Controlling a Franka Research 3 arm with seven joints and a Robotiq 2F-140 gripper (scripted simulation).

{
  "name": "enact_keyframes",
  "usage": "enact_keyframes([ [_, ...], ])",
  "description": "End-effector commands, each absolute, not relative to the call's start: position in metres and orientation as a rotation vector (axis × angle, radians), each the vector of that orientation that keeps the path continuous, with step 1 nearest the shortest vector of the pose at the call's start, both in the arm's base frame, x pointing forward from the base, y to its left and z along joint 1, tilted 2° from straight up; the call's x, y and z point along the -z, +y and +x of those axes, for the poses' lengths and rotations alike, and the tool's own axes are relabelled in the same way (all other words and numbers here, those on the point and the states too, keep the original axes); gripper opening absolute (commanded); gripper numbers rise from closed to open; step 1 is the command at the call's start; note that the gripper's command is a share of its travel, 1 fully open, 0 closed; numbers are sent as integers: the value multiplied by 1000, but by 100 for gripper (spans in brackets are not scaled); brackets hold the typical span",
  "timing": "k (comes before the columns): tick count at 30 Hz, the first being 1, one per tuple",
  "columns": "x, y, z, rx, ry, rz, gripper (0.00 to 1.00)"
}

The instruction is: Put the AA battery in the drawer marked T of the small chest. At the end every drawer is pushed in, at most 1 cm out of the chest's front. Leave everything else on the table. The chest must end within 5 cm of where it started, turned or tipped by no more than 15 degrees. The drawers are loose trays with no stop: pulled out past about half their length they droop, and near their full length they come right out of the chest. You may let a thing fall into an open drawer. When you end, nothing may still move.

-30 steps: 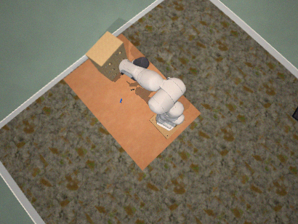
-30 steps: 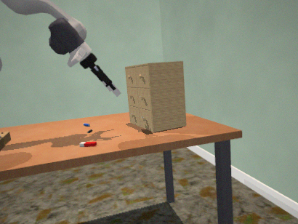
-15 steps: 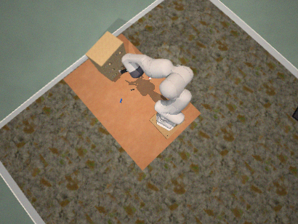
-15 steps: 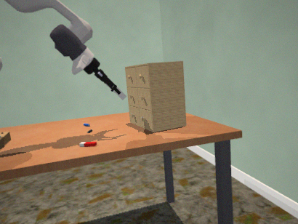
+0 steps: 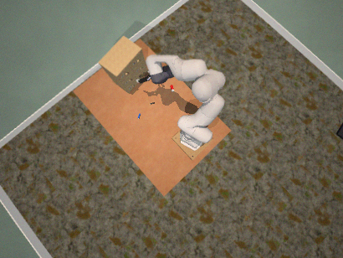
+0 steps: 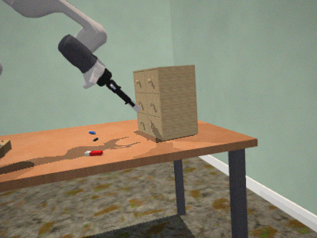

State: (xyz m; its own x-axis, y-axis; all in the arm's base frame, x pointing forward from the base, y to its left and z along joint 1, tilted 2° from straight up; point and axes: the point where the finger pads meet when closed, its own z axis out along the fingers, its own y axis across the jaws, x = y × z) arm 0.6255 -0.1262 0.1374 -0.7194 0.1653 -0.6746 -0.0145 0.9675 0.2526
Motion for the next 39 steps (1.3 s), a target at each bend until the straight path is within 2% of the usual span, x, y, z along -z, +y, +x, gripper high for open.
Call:
enact_keyframes([
  [1, -135, -128, 628, -160, 2119, 20, 100],
  [19, -128, -128, 635, -220, 2029, 31, 100],
  [39, -126, -128, 635, -100, 1835, 11, 100],
])
